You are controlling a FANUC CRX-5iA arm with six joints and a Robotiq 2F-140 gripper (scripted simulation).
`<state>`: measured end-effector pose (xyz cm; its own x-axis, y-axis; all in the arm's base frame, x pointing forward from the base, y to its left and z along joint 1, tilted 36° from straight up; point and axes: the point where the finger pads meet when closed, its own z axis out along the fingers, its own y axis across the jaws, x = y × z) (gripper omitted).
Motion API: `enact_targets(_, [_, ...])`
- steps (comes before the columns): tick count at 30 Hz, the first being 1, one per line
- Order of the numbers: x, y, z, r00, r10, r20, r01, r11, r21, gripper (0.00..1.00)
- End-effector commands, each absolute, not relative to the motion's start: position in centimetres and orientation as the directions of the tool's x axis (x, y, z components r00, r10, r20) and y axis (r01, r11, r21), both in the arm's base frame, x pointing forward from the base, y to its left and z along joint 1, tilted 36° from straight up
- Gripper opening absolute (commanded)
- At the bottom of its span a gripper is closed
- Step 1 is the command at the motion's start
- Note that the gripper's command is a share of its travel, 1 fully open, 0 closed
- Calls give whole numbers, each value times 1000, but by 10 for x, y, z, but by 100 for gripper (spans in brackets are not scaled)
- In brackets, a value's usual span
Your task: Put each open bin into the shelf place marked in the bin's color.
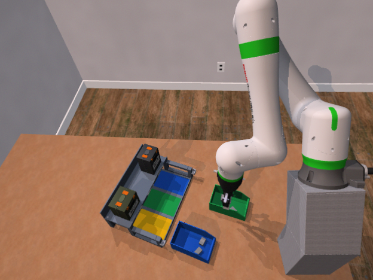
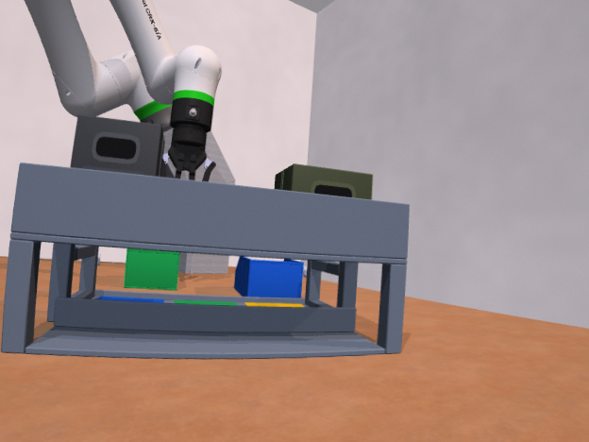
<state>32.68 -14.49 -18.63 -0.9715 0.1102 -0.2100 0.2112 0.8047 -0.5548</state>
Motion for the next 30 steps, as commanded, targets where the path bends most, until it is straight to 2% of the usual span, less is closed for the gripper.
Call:
enact_targets(1, [328,-149,-192,-971,108,-214,211,806,-553,15])
enact_targets(30, [329,-156,-202,-971,108,-214,211,806,-553,15])
